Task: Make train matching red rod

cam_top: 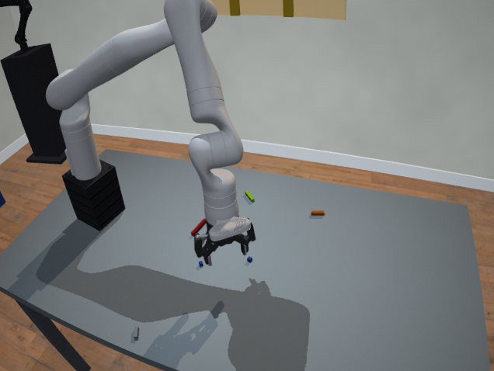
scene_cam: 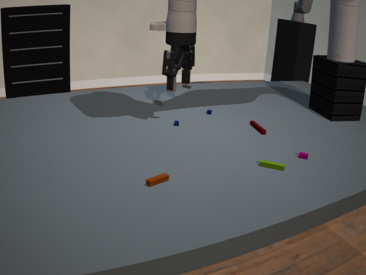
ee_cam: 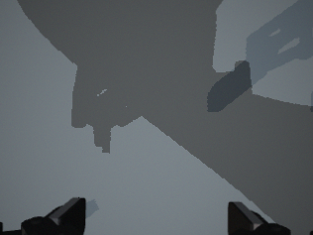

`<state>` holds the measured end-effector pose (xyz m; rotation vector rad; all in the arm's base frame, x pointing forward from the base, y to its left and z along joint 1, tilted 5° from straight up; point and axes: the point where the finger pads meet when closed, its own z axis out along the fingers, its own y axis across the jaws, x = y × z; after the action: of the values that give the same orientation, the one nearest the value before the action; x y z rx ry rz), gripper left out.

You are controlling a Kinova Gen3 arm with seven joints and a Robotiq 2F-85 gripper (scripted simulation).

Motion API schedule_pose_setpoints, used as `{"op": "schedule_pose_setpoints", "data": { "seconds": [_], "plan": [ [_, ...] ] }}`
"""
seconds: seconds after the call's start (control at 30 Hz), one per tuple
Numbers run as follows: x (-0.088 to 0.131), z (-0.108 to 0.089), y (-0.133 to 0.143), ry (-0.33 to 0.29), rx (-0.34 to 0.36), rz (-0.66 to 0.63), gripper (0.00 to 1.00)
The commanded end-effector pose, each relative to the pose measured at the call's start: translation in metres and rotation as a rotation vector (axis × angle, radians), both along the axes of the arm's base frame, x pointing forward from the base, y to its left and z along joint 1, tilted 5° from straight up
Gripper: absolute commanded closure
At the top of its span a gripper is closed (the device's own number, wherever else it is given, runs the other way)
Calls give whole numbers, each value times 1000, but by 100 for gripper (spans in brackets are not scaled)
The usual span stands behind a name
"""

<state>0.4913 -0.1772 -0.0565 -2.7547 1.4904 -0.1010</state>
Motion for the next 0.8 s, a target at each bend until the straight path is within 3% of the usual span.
{"op": "schedule_pose_setpoints", "data": {
  "seconds": [0.0,0.17,0.33,0.7,0.73,0.77],
  "plan": [
    [14,5,17,-10,-8,102,0],
    [29,7,43,-11,-26,306,0],
    [37,9,59,-12,-37,431,0],
    [41,10,66,-12,-43,486,0],
    [41,10,66,-12,-43,486,76],
    [41,10,66,-12,-43,486,76]
  ]
}}
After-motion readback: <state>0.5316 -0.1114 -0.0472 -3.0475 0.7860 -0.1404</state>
